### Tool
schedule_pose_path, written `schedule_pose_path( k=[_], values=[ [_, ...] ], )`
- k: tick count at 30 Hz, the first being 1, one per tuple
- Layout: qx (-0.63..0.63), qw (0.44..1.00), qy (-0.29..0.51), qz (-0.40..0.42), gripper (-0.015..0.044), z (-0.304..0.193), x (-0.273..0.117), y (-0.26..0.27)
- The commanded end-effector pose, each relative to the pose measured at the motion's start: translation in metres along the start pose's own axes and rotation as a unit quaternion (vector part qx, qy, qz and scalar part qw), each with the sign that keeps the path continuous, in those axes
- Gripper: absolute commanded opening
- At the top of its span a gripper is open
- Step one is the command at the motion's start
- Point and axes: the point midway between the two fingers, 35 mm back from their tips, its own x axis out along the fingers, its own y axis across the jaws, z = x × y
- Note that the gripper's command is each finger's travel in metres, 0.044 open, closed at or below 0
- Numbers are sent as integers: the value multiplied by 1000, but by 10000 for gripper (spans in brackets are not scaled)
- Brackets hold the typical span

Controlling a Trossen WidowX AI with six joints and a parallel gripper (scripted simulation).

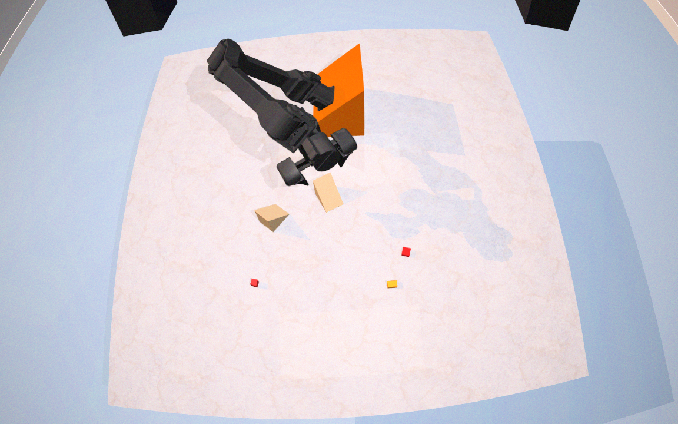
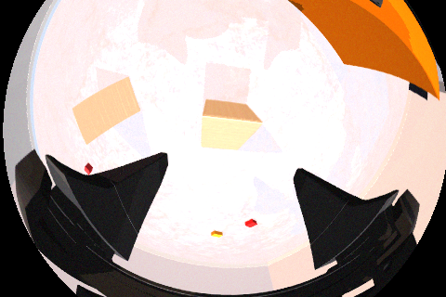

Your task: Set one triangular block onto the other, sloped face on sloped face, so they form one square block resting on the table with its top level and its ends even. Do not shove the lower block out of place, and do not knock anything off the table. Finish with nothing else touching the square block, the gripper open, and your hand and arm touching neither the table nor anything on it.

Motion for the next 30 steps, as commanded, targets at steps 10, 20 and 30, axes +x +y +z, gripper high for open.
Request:
schedule_pose_path(
  k=[10,20,30],
  values=[
    [-1,1000,-9,12,440,-2,21,1],
    [0,1000,-14,21,440,-3,37,3],
    [2,999,-20,31,440,-3,53,4]
  ],
)
